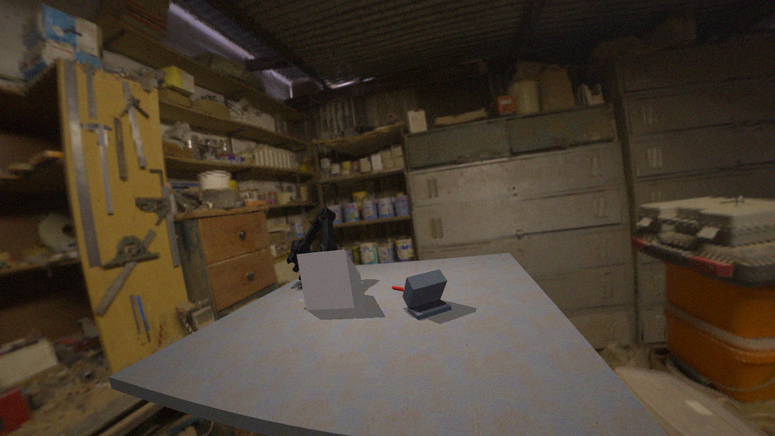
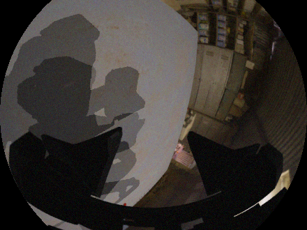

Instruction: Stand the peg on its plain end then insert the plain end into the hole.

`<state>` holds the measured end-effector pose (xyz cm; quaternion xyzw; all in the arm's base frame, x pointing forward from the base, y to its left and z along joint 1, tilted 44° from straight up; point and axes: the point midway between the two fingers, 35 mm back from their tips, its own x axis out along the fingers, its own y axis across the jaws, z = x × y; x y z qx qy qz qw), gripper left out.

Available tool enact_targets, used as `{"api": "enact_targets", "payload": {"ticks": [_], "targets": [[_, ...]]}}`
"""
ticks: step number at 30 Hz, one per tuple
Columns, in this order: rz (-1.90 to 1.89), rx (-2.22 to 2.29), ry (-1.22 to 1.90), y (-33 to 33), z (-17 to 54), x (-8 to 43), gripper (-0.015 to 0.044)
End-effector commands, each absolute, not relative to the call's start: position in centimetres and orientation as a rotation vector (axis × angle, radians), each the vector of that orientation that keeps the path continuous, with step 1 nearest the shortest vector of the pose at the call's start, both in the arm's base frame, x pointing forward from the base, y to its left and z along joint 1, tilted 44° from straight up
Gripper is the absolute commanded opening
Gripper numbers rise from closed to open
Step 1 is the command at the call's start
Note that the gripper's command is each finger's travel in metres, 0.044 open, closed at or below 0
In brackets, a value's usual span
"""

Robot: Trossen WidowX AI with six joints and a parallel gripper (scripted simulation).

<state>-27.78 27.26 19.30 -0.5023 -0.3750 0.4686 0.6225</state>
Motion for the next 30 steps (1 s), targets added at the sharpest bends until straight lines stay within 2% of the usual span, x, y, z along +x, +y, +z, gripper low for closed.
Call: {"api": "enact_targets", "payload": {"ticks": [1, 2, 12, 30], "targets": [[1.077, -1.153, -0.861, 27.3, 19.3, -27.8, 0.0426], [1.079, -1.15, -0.86, 27.3, 19.3, -27.8, 0.044], [1.148, -1.019, -0.795, 29.1, 20.6, -28.3, 0.044], [1.055, -0.915, -0.636, 35.3, 24.9, -21.4, 0.044]]}}
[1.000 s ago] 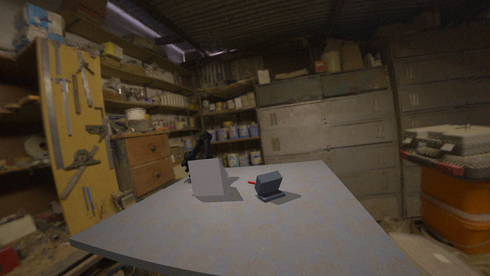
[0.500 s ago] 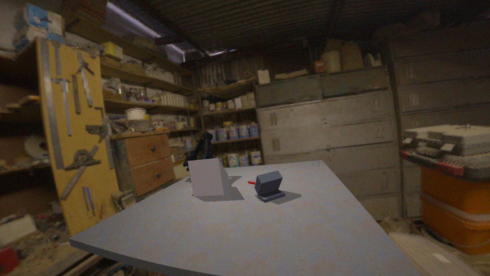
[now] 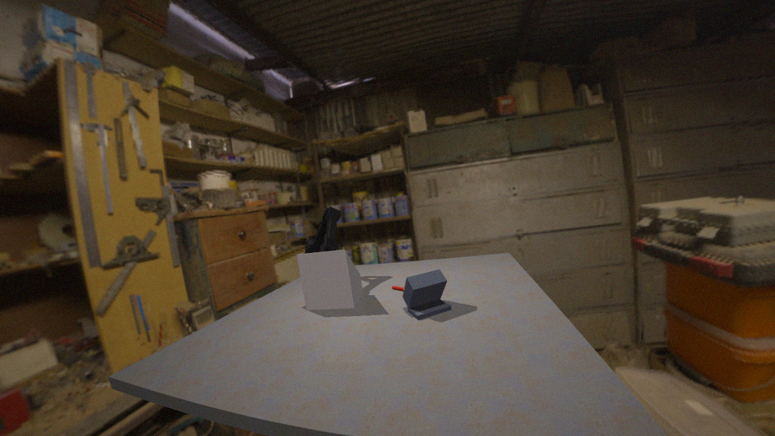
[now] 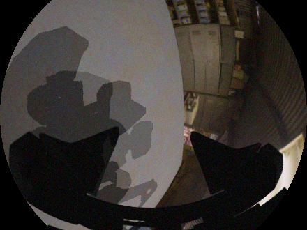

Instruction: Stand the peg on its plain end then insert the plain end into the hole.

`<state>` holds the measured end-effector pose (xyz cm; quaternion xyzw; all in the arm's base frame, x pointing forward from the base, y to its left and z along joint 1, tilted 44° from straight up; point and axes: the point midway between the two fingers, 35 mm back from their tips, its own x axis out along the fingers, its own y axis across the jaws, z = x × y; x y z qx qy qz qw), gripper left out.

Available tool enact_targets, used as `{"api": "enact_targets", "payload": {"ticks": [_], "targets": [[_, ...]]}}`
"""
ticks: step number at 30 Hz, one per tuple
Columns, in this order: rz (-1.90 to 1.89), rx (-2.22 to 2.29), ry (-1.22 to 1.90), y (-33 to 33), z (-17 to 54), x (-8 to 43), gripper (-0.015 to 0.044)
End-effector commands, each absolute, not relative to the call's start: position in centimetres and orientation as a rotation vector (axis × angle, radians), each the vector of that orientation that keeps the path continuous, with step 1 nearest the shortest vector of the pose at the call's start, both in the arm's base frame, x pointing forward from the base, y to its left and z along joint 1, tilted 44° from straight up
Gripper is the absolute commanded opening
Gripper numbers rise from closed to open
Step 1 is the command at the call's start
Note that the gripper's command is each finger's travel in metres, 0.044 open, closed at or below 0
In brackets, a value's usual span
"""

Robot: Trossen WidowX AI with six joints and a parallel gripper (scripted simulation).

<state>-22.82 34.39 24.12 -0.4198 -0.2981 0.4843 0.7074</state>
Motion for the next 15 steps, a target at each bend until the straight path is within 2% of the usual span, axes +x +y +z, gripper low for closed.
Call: {"api": "enact_targets", "payload": {"ticks": [1, 15], "targets": [[1.048, -0.91, -0.629, 35.5, 25.2, -20.9, 0.044], [1.034, -0.798, -0.56, 38.8, 27.9, -16.9, 0.044]]}}
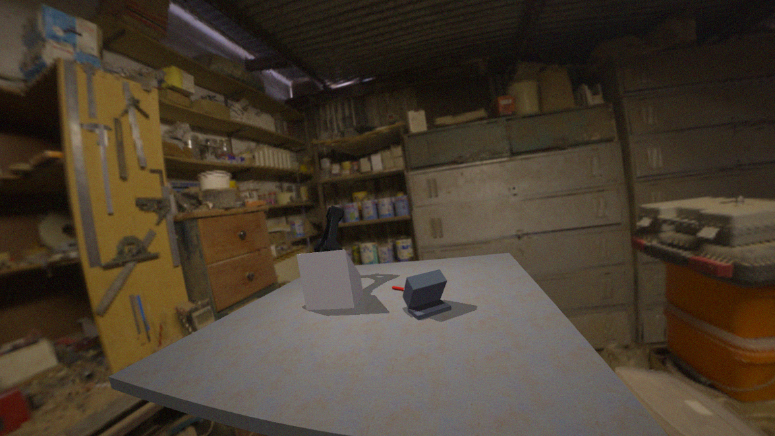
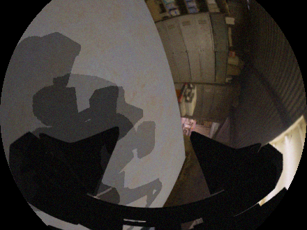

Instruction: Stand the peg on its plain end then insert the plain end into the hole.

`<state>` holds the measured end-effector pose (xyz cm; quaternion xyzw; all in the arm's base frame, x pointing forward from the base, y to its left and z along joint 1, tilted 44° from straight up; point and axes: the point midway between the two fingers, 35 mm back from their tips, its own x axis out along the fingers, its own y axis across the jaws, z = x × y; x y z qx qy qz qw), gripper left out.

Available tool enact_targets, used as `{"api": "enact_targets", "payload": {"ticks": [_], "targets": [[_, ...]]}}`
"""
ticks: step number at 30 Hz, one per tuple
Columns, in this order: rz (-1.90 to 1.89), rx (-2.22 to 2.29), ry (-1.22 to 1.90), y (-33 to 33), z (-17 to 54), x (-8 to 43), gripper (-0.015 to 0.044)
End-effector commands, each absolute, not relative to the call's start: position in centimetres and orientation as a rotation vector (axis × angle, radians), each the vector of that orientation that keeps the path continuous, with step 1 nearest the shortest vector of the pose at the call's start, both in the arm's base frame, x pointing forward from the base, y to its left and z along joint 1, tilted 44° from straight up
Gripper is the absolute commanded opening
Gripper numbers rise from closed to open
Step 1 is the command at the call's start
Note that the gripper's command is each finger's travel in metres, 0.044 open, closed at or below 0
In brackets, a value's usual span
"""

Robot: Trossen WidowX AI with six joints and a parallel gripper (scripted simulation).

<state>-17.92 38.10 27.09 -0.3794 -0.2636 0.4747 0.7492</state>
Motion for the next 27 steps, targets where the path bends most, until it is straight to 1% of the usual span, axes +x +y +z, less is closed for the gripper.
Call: {"api": "enact_targets", "payload": {"ticks": [1, 27], "targets": [[1.034, -0.788, -0.555, 39.1, 28.1, -16.5, 0.044], [1.01, -0.561, -0.409, 43.4, 31.9, -8.4, 0.044]]}}
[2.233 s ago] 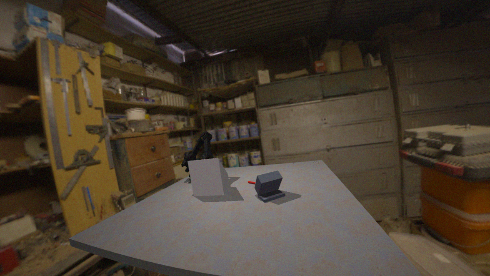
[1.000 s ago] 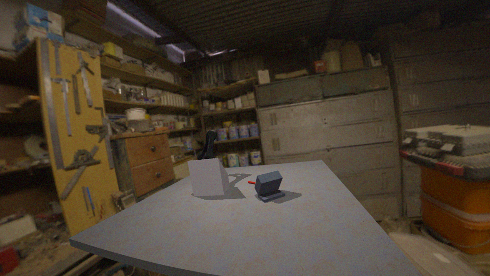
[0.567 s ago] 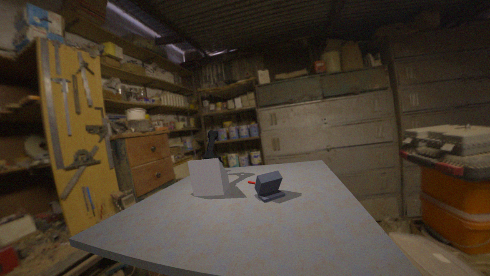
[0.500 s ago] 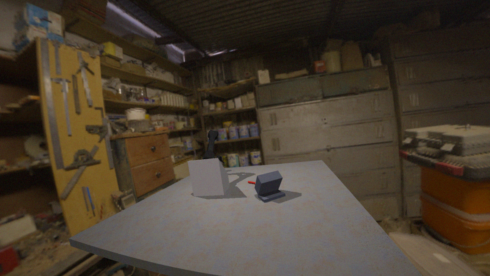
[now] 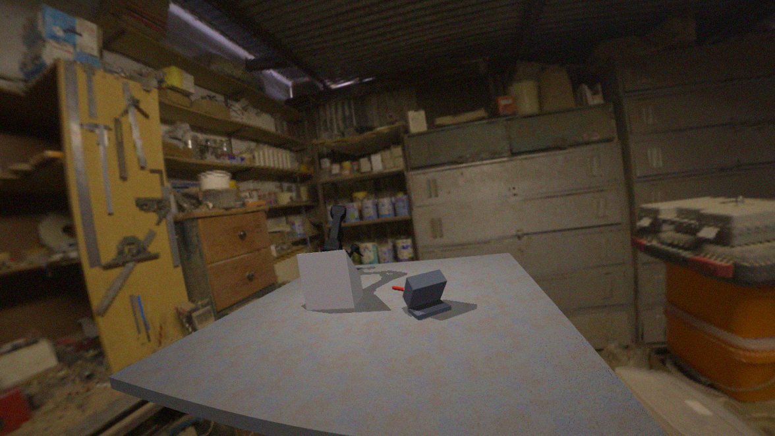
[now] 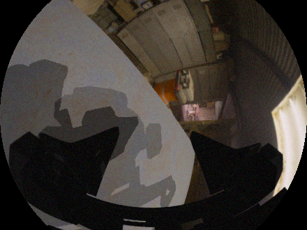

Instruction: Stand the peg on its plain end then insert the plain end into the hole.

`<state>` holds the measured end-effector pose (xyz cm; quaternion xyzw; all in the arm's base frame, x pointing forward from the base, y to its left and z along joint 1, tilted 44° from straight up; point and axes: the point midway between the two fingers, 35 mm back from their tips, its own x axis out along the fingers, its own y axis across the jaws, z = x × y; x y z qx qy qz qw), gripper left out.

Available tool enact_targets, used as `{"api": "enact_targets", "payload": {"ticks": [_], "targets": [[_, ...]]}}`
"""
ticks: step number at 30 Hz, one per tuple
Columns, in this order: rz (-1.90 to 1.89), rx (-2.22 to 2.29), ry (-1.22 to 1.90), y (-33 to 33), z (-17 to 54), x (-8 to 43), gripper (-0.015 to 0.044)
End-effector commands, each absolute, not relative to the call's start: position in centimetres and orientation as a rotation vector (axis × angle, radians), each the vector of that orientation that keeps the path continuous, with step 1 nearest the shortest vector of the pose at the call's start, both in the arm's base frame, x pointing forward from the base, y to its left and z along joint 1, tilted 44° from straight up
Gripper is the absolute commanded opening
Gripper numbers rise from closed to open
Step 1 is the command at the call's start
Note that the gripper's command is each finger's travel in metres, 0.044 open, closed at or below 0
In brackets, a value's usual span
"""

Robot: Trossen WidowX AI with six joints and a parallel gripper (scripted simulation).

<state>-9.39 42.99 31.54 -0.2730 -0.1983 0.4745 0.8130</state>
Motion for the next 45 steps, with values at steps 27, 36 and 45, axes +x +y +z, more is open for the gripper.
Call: {"api": "enact_targets", "payload": {"ticks": [27, 36, 45], "targets": [[0.949, -0.404, -0.244, 45.9, 33.2, 3.5, 0.044], [0.918, -0.389, -0.177, 46.0, 32.4, 8.4, 0.044], [0.888, -0.383, -0.109, 45.5, 31.3, 12.6, 0.044]]}}
